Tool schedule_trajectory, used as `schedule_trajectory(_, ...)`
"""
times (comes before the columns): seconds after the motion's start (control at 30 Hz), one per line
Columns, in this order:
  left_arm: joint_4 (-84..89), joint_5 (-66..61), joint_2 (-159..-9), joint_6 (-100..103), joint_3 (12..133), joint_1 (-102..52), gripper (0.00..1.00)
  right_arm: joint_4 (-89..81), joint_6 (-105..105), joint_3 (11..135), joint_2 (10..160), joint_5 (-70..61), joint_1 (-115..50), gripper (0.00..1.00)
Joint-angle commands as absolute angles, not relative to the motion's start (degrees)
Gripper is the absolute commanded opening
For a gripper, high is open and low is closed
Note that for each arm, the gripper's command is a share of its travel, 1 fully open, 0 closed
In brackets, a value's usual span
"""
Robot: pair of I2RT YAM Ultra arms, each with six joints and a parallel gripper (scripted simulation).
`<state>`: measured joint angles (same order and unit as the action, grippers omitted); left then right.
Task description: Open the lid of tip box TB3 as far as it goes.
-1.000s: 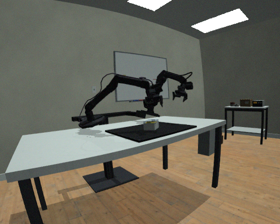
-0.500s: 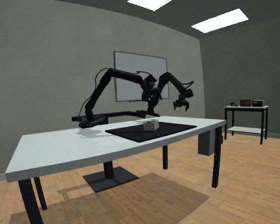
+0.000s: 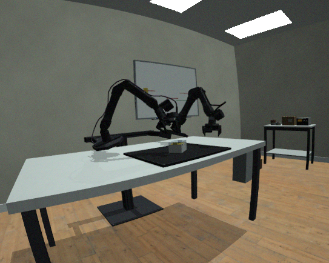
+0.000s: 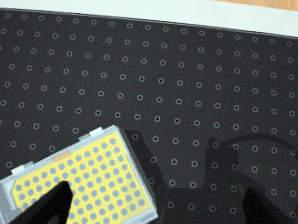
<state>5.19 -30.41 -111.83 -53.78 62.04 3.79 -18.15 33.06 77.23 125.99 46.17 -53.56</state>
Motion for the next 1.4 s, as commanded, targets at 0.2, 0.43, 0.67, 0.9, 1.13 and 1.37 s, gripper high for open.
schedule_trajectory(0.2,-25.62,-30.88,-117.67,-42.94,51.38,-0.99,1.0,-11.41,12.71,64.42,114.71,31.61,-55.52,1.0)
schedule_trajectory(0.43,-45.15,-30.96,-120.53,-36.22,43.79,-3.61,1.0,-11.82,4.27,59.89,111.38,24.22,-55.51,1.0)
schedule_trajectory(0.67,-66.7,-30.75,-124.71,-28.73,34.28,-7.04,1.0,-13.84,-0.81,57.55,109.44,19.67,-55.31,1.0)
schedule_trajectory(0.9,-77.58,-30.41,-129.15,-27.02,29.8,-9.21,1.0,-13.18,-0.34,57.55,109.2,20.11,-55.24,1.0)
schedule_trajectory(1.13,-81.32,-32.16,-138.24,-32.78,27.63,-16.28,1.0,-13.15,-0.25,57.45,109.18,20.17,-55.23,1.0)
schedule_trajectory(1.37,-84.73,-31.87,-141.62,-31.1,26.51,-18.43,1.0,-13.14,-0.25,57.44,109.18,20.17,-55.23,1.0)
